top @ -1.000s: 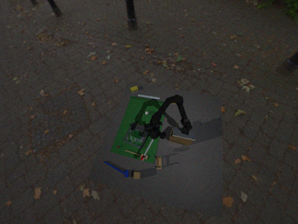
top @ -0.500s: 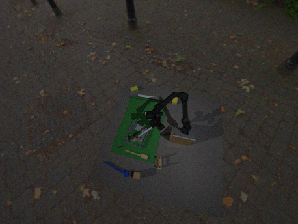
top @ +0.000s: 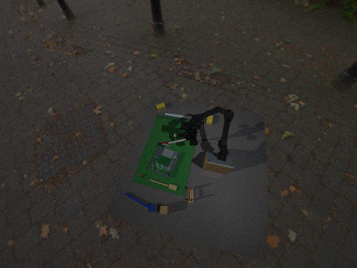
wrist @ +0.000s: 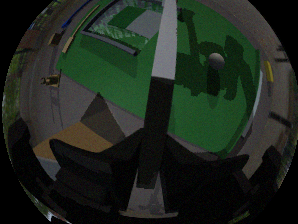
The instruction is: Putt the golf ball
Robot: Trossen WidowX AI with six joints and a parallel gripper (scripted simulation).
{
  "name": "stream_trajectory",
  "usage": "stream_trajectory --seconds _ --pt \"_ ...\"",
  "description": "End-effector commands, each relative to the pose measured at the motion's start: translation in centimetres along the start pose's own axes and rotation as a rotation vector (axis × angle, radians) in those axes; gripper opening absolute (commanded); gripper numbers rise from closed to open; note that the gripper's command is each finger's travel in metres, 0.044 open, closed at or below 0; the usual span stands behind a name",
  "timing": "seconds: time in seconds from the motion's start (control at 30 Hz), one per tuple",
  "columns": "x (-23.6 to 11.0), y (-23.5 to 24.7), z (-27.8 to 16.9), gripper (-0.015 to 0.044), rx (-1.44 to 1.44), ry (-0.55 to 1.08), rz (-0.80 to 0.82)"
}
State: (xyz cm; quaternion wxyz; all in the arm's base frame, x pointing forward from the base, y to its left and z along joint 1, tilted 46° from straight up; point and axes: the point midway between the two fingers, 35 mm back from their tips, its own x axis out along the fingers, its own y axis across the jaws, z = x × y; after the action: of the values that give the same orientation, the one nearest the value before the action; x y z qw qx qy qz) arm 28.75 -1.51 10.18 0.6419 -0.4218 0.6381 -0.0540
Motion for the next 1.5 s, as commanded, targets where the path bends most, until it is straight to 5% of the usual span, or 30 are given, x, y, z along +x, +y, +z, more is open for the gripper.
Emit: stream_trajectory --seconds 0.0,0.4,1.47 --pt "-0.7 -2.2 -1.9 0.0 0.136 0.0 -0.033" --pt "-1.9 -7.0 -8.3 0.0 0.492 0.044 -0.121" --pt "3.6 -7.7 -8.8 0.0 0.498 0.044 -0.125"
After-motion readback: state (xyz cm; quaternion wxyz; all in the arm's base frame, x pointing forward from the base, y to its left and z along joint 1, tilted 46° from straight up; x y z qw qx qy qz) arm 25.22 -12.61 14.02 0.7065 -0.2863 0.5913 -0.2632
